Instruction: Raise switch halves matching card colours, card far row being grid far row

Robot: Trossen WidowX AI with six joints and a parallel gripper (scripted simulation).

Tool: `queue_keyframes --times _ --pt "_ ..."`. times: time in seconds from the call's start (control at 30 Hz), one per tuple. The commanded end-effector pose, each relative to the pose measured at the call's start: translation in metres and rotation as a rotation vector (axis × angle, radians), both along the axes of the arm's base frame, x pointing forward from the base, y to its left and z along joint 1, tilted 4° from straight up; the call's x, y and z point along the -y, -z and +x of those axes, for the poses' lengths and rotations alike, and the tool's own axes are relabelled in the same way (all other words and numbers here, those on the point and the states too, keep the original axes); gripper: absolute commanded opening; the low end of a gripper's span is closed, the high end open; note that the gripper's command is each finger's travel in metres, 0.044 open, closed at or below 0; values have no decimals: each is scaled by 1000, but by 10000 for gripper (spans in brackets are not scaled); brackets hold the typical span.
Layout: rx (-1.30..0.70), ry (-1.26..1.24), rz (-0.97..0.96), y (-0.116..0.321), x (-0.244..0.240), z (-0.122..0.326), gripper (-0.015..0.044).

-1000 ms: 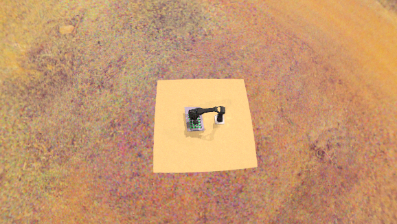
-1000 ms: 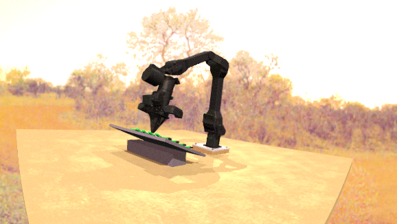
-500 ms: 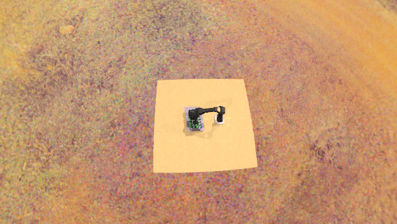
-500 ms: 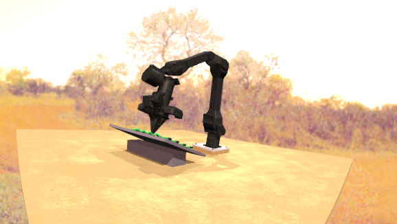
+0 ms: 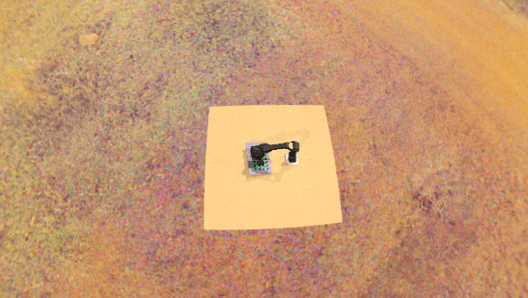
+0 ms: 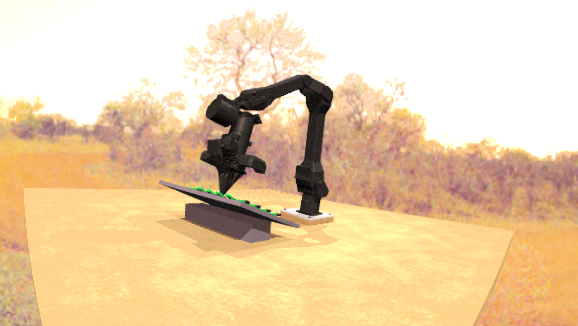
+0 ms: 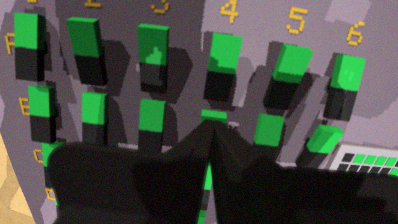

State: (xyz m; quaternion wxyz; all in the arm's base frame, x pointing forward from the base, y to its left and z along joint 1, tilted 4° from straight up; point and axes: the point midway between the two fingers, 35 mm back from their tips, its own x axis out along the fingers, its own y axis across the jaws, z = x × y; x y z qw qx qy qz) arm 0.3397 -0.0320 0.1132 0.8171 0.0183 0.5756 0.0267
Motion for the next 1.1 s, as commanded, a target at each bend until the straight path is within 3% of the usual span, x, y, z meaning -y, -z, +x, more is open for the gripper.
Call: queue_keyframes --times 0.0,1.07 --pt "-2 5 -1 1 0 0 0" --pt "-2 5 -1 5 0 2 0"
